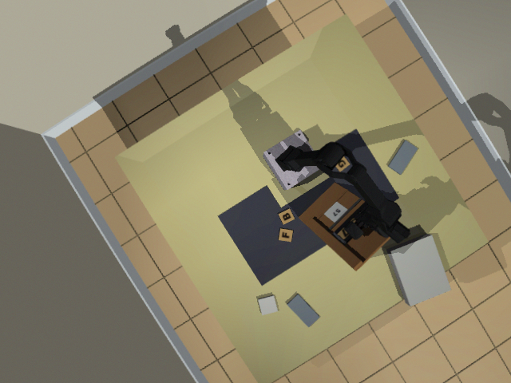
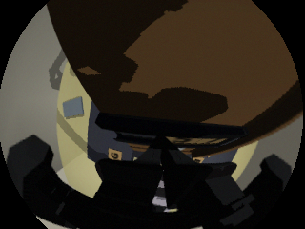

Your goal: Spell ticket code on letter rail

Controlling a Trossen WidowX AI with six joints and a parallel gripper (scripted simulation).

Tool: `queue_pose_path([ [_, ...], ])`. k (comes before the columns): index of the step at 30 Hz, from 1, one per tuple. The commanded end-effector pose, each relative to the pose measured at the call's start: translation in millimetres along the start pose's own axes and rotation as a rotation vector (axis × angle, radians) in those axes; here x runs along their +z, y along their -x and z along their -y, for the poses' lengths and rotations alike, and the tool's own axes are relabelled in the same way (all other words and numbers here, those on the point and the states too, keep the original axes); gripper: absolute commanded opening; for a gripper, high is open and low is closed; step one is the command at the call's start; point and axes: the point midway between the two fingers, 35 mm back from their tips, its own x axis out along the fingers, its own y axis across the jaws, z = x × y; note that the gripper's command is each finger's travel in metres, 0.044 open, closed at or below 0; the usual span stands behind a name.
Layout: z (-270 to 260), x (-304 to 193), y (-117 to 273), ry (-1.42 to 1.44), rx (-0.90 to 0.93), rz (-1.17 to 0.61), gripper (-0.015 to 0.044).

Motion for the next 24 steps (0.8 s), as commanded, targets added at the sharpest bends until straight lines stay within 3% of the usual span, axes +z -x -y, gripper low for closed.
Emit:
queue_pose_path([
  [1,1.5,0.3,2.0,0.003,0.001,0.005,0.0],
  [24,0.2,-8.3,12.5,0.003,0.001,0.004,0.0],
])
